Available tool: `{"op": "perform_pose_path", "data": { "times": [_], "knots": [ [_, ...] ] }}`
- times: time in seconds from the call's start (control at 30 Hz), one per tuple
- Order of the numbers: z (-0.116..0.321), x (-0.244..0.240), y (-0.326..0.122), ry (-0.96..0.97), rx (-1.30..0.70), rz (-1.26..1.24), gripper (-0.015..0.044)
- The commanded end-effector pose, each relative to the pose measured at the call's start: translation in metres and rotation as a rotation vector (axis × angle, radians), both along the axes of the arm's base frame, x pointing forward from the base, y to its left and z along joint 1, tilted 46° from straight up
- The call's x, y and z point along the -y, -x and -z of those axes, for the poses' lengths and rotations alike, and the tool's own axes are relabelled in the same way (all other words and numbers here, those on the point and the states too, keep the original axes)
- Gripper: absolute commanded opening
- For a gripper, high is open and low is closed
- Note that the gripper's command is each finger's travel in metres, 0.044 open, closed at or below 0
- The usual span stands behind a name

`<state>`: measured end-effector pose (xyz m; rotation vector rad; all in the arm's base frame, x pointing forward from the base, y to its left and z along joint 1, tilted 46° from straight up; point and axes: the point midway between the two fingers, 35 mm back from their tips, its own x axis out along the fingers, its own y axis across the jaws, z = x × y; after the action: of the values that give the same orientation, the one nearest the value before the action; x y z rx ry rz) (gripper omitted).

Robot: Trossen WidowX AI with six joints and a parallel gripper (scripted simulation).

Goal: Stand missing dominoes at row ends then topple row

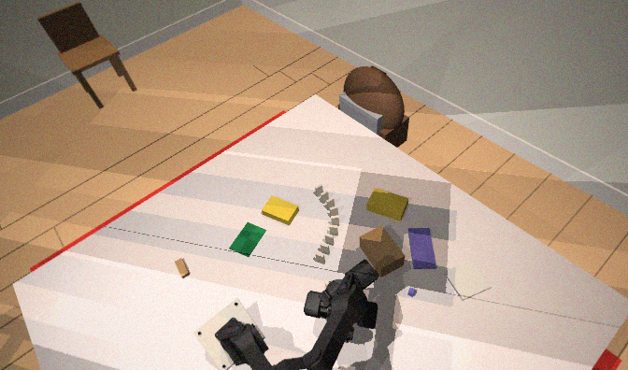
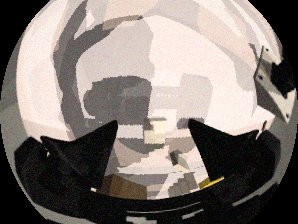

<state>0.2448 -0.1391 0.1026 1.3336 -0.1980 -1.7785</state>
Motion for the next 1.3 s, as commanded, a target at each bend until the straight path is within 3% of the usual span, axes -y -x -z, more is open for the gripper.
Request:
{"op": "perform_pose_path", "data": {
  "times": [0.0, 0.37, 0.7, 1.03, 1.27],
  "knots": [
    [0.001, 0.001, 0.001, 0.003, -0.007, -0.004, 0.0387],
    [0.001, 0.001, 0.001, 0.003, -0.007, -0.004, 0.0107],
    [0.000, -0.001, 0.001, 0.003, -0.007, -0.004, 0.0107],
    [-0.084, -0.075, -0.004, -0.001, -0.010, -0.004, 0.0107],
    [-0.088, -0.079, -0.004, -0.001, 0.009, 0.015, 0.0107]
  ]
}}
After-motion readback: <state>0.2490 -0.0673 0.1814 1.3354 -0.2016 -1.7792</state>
